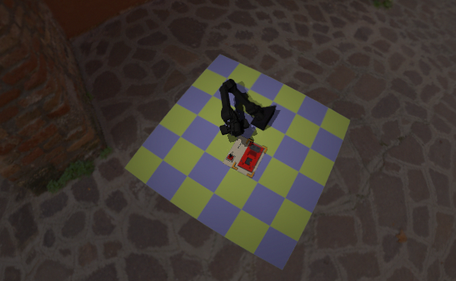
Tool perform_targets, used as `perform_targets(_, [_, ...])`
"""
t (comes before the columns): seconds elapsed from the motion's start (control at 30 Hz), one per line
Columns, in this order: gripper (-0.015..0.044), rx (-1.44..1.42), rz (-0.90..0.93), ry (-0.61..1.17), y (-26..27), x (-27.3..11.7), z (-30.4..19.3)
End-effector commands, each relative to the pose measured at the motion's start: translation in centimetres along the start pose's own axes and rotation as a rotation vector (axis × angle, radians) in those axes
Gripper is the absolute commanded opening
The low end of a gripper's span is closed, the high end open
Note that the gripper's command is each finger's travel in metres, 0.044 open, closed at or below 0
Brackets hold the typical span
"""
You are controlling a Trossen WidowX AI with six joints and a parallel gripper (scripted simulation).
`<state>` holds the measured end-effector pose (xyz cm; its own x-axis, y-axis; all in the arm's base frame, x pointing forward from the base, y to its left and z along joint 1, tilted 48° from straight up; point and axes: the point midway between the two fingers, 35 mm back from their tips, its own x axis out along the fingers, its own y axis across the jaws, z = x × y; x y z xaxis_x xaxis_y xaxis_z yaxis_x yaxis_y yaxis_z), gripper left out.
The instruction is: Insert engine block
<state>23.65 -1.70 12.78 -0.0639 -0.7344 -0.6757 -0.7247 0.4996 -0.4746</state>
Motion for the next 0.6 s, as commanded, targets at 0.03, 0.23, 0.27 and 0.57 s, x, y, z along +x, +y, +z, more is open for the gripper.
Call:
perform_targets(0.03, [0.0000, -0.190, -0.005, 0.000, -0.1, 0.1, 0.0])
perform_targets(0.23, [0.0000, -0.343, -0.005, 0.001, -0.1, 0.2, 0.0])
perform_targets(0.27, [0.0000, -0.357, -0.005, 0.001, -0.1, 0.2, 0.0])
perform_targets(0.57, [0.0000, -0.449, -0.005, 0.001, 0.0, 1.9, 0.0])
